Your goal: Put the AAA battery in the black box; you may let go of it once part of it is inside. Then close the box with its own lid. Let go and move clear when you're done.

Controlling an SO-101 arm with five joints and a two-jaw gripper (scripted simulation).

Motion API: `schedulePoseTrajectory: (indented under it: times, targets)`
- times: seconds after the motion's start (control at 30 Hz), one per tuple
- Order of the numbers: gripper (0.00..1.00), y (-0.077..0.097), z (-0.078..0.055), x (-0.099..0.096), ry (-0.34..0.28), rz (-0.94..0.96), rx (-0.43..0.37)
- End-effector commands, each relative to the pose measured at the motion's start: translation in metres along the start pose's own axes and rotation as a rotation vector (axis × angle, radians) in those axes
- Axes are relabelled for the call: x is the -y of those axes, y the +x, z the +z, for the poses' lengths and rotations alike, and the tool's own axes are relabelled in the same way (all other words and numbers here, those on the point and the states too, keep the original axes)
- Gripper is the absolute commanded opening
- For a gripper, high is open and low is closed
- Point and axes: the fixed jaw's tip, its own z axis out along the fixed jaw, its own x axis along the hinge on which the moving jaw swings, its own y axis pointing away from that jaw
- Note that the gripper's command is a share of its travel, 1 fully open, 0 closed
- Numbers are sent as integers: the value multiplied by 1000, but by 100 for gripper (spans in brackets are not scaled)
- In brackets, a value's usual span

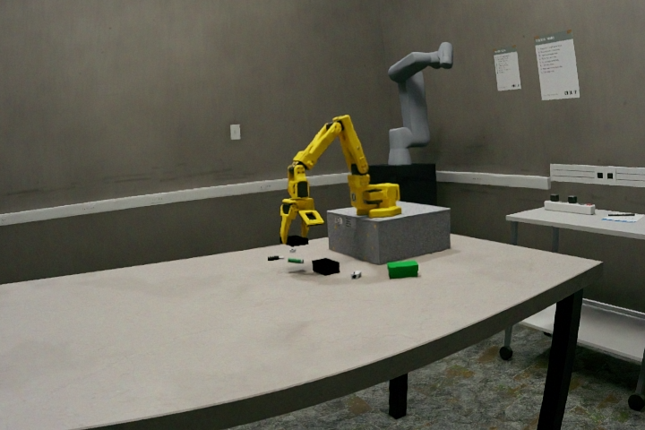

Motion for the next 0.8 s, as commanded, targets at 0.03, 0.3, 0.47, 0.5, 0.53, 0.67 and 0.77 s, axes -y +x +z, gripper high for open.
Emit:
schedulePoseTrajectory:
  times: [0.03, 0.3, 0.47, 0.5, 0.53, 0.67, 0.77]
  targets:
    - [24, 1, 2, -3, -22, 0, 4]
    - [24, 1, 3, -3, -22, 0, 4]
    - [24, 2, 4, -3, -22, 0, 4]
    - [24, 2, 4, -2, -22, 0, 4]
    - [24, 3, 5, -2, -22, 0, 4]
    - [24, 3, 6, -2, -22, 0, 4]
    - [24, 3, 6, -2, -22, 0, 4]
